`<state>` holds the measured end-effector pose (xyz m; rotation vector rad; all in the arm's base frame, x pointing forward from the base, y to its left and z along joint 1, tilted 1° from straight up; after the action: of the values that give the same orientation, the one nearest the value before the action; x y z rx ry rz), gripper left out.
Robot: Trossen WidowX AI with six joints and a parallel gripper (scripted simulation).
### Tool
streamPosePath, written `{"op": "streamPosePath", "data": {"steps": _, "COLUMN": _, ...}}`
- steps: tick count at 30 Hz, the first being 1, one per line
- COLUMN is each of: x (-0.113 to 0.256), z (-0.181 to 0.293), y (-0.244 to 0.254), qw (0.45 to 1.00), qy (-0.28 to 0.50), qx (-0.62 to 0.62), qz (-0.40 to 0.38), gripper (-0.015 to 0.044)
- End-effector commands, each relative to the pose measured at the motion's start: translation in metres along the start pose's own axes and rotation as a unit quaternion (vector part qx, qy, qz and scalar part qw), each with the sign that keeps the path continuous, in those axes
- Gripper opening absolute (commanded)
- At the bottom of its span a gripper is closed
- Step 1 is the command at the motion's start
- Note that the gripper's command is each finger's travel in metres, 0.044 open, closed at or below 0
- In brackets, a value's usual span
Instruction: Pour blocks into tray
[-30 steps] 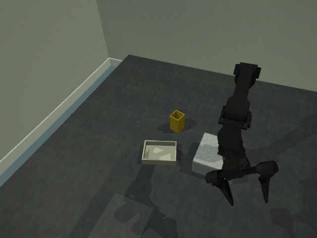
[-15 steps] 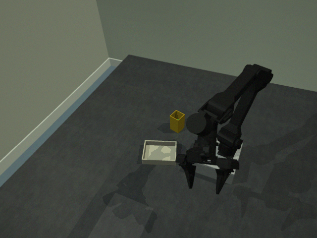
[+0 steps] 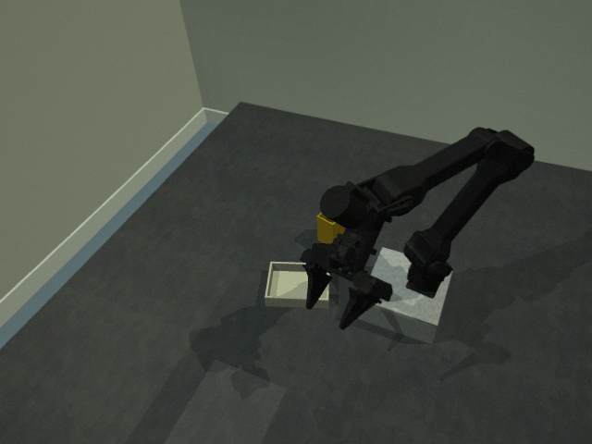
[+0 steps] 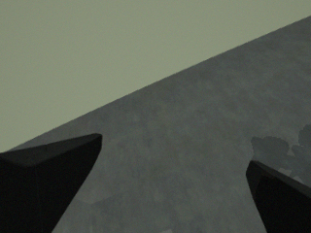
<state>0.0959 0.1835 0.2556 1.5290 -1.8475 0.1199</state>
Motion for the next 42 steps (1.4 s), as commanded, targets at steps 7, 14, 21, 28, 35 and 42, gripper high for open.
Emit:
{"op": "streamPosePath", "data": {"steps": 7, "x": 0.020, "z": 0.014, "y": -0.048, "qw": 0.993, "qy": -0.044, "qx": -0.039, "qz": 0.106, "gripper": 0.0440}}
{"op": "streamPosePath", "data": {"steps": 14, "x": 0.038, "z": 0.027, "y": -0.076, "qw": 0.979, "qy": -0.070, "qx": -0.067, "qz": 0.179, "gripper": 0.0440}}
{"op": "streamPosePath", "data": {"steps": 21, "x": 0.057, "z": 0.044, "y": -0.100, "qw": 0.959, "qy": -0.092, "qx": -0.095, "qz": 0.251, "gripper": 0.0440}}
{"op": "streamPosePath", "data": {"steps": 28, "x": 0.076, "z": 0.064, "y": -0.118, "qw": 0.932, "qy": -0.109, "qx": -0.124, "qz": 0.323, "gripper": 0.0440}}
{"op": "streamPosePath", "data": {"steps": 35, "x": 0.095, "z": 0.087, "y": -0.132, "qw": 0.899, "qy": -0.121, "qx": -0.153, "qz": 0.392, "gripper": 0.0440}}
{"op": "streamPosePath", "data": {"steps": 42, "x": 0.114, "z": 0.111, "y": -0.140, "qw": 0.860, "qy": -0.129, "qx": -0.184, "qz": 0.459, "gripper": 0.0440}}
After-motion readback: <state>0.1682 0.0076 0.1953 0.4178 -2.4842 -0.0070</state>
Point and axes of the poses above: the point midway between the two fingers, 35 mm back from their tips, its own x axis back along the fingers, its own y axis across the jaws, z = x × y, the point moved 10 cm from there along x, back along the fingers, and after that the axes turned 1 degree about x, right-handed, at the moved point
